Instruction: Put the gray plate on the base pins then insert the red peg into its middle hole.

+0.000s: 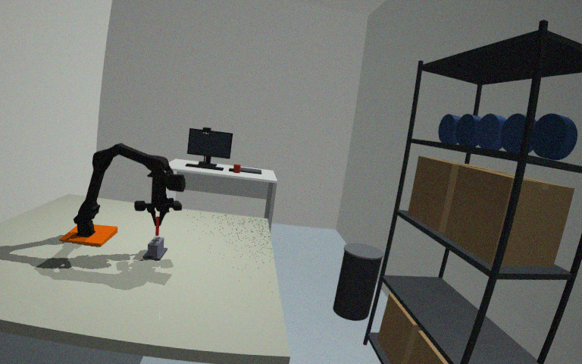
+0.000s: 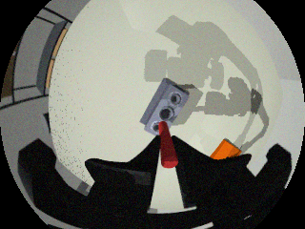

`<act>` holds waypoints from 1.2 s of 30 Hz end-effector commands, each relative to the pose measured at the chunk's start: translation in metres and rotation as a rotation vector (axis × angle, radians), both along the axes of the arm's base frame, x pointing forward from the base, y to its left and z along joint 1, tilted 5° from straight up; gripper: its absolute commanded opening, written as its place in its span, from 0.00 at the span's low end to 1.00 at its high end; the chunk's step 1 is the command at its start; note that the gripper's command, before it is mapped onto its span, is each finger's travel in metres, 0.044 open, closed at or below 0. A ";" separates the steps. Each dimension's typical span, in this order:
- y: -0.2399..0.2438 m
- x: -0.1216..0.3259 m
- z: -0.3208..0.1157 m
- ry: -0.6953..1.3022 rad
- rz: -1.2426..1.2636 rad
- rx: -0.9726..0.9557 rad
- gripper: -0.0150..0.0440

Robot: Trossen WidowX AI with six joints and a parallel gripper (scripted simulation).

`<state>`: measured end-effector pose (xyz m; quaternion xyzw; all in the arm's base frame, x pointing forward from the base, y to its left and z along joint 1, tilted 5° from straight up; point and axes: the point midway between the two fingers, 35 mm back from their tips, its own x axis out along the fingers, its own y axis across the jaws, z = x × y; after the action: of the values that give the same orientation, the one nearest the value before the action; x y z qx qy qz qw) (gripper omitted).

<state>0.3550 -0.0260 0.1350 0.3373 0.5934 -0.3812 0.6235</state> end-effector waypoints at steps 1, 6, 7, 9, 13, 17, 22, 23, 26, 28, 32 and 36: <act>-0.011 0.003 -0.002 0.013 0.005 -0.004 0.25; -0.014 0.003 -0.002 0.013 0.006 -0.004 0.25; -0.014 0.003 -0.002 0.013 0.006 -0.004 0.25; -0.014 0.003 -0.002 0.013 0.006 -0.004 0.25; -0.014 0.003 -0.002 0.013 0.006 -0.004 0.25; -0.014 0.003 -0.002 0.013 0.006 -0.004 0.25; -0.014 0.003 -0.002 0.013 0.006 -0.004 0.25; -0.014 0.003 -0.002 0.013 0.006 -0.004 0.25; -0.014 0.003 -0.002 0.013 0.006 -0.004 0.25; -0.014 0.003 -0.002 0.013 0.006 -0.004 0.25; -0.014 0.003 -0.002 0.012 0.005 -0.004 0.25; -0.014 0.003 -0.002 0.009 0.002 -0.002 0.25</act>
<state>0.3580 -0.0397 0.1335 0.3344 0.5960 -0.3827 0.6217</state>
